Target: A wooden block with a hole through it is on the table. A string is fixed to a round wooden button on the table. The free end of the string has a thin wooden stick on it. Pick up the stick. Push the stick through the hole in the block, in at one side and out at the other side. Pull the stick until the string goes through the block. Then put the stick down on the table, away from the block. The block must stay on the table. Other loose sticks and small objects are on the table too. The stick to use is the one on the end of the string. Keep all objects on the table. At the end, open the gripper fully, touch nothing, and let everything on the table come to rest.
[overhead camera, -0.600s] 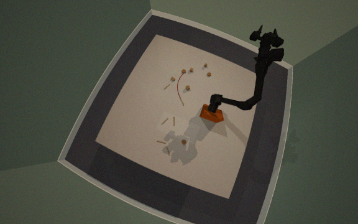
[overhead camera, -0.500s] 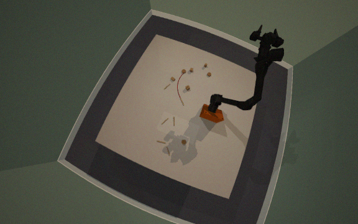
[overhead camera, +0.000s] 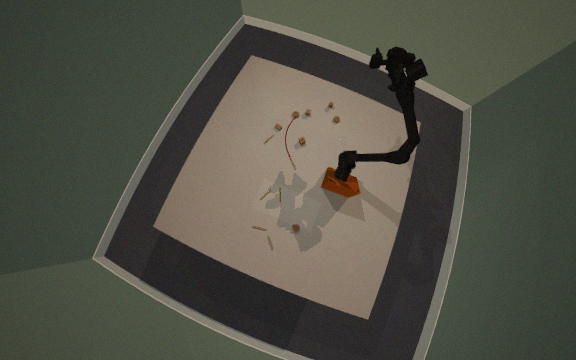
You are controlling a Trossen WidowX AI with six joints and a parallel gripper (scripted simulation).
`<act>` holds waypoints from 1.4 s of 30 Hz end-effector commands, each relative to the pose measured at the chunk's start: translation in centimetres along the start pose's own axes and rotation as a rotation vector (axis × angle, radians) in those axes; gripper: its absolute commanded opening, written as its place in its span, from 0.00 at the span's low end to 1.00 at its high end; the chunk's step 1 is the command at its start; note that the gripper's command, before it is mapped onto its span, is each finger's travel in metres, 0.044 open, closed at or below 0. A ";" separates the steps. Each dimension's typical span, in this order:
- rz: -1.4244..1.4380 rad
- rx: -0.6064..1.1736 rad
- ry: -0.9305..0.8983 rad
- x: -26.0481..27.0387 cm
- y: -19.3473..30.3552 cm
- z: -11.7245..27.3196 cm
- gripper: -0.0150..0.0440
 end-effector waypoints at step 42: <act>1.551 0.851 -1.564 36.3 34.8 20.2 1.00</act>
Point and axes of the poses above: the point midway between the two fingers, 35 mm back from their tips, its own z axis back along the fingers, its own x axis across the jaws, y = z × x, the point moved 1 cm from there along z, back along the fingers, and after that the axes turned 6 degrees about -z, right-handed, at the moved point
